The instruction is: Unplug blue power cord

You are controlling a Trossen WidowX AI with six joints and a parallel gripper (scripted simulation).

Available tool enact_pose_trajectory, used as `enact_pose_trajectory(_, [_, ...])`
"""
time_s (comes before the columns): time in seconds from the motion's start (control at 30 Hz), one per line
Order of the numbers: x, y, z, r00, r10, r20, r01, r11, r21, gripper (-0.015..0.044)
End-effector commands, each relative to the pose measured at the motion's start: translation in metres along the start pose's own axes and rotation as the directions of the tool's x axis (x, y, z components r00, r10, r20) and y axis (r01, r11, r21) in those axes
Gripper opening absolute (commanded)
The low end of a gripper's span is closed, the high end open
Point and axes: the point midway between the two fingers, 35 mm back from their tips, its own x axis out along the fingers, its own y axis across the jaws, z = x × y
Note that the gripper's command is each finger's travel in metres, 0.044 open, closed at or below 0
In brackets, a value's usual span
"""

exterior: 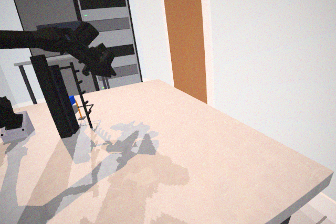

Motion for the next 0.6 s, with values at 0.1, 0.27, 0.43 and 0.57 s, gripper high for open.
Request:
enact_pose_trajectory(0.1, [0.000, 0.064, 0.000, 0.983, 0.137, -0.121, -0.150, 0.983, -0.109, 0.0160])
enact_pose_trajectory(0.27, [-0.011, 0.136, -0.029, 0.899, 0.246, -0.363, -0.349, 0.902, -0.254, 0.0160])
enact_pose_trajectory(0.43, [-0.036, 0.181, -0.064, 0.769, 0.215, -0.602, -0.508, 0.778, -0.370, 0.0160])
enact_pose_trajectory(0.57, [-0.045, 0.189, -0.075, 0.725, 0.180, -0.665, -0.547, 0.736, -0.398, 0.0160])
